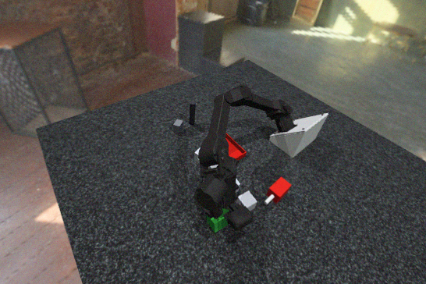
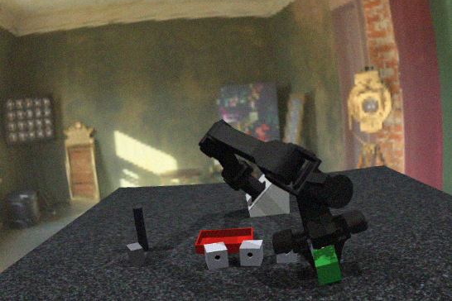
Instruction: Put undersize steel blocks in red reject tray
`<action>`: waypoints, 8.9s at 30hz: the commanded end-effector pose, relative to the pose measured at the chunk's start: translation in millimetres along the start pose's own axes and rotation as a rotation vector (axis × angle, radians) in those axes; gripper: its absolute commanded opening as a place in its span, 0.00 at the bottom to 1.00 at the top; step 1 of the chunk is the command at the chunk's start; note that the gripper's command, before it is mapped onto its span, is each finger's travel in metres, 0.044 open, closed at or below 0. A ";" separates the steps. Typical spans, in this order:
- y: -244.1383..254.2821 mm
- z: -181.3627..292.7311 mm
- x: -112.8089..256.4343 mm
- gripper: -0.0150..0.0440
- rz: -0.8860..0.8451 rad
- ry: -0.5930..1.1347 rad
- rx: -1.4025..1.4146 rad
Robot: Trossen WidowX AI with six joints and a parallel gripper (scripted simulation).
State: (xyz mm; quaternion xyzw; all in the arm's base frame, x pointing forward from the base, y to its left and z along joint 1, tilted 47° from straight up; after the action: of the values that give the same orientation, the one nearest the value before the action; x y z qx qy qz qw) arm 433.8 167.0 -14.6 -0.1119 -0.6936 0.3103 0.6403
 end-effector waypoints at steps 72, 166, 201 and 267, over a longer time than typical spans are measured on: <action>5.7 -1.3 4.8 0.25 -0.003 -0.017 0.001; 11.9 27.5 5.9 0.25 -0.004 -0.016 0.002; 15.1 39.0 5.5 0.25 -0.004 -0.016 0.002; 6.4 15.6 2.0 0.25 -0.003 -0.016 0.002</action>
State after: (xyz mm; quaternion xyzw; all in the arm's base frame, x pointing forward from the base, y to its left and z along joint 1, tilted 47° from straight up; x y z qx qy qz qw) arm 413.2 166.3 -19.4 -0.1085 -0.6947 0.3105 0.6397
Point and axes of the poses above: the point midway between the two fingers, 35 mm back from their tips, its own x axis back along the fingers, its own y axis across the jaws, z = x × y, the point moved 7 cm from there along x, back along the fingers, and after that the axes turned 15 degrees about x, right-handed, at the moved point
